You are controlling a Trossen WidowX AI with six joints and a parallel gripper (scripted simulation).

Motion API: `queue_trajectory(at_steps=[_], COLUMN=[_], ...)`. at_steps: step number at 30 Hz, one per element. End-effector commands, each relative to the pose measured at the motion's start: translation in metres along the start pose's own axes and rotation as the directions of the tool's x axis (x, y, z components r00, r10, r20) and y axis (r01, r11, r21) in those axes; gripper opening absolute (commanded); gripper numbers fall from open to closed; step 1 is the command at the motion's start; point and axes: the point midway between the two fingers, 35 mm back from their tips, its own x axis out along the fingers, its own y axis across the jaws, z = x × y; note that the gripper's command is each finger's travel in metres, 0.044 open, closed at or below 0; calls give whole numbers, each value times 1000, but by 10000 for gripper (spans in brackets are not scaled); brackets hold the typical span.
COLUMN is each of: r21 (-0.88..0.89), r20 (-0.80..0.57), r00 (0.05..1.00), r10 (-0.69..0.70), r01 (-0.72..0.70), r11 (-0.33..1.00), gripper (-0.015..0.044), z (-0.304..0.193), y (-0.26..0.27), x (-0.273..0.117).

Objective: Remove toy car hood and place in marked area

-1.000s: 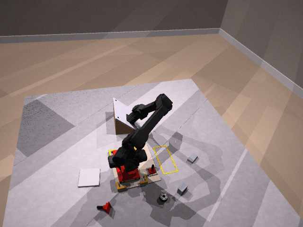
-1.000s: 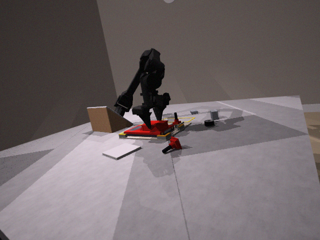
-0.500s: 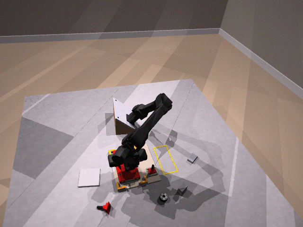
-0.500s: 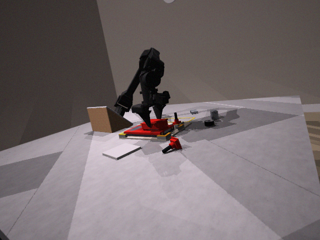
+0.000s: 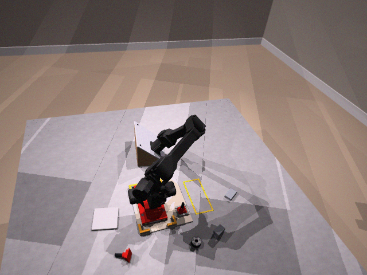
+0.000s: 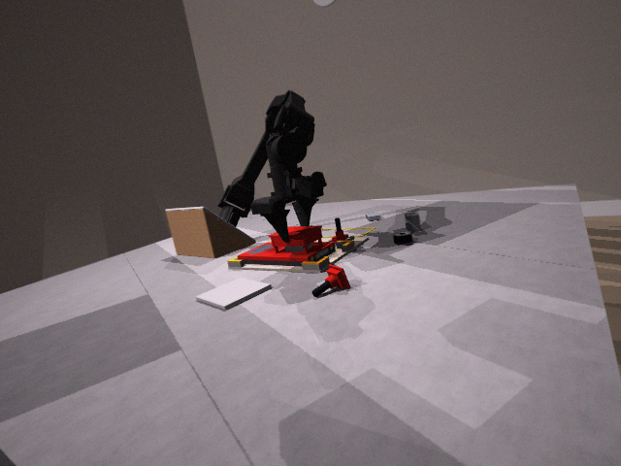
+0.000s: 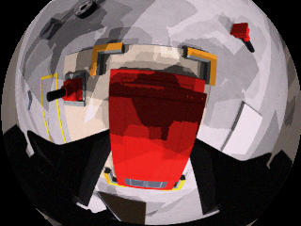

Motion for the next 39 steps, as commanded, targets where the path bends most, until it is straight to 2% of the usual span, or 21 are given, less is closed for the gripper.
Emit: queue_trajectory(at_steps=[1, 12, 22, 25, 39], r21=[-8, -8, -7, 0, 2], r20=[-1, -1, -1, 3, 0], r00=[1000, 1000, 1000, 1000, 1000], r10=[-7, -7, -8, -4, -15], r01=[7, 7, 8, 4, 15], r11=[1000, 1000, 1000, 1000, 1000], gripper=[0, 0, 0, 0, 0], z=[1, 1, 1, 1, 8], y=[0, -1, -1, 0, 83], x=[-4, -12, -53, -49, -55])
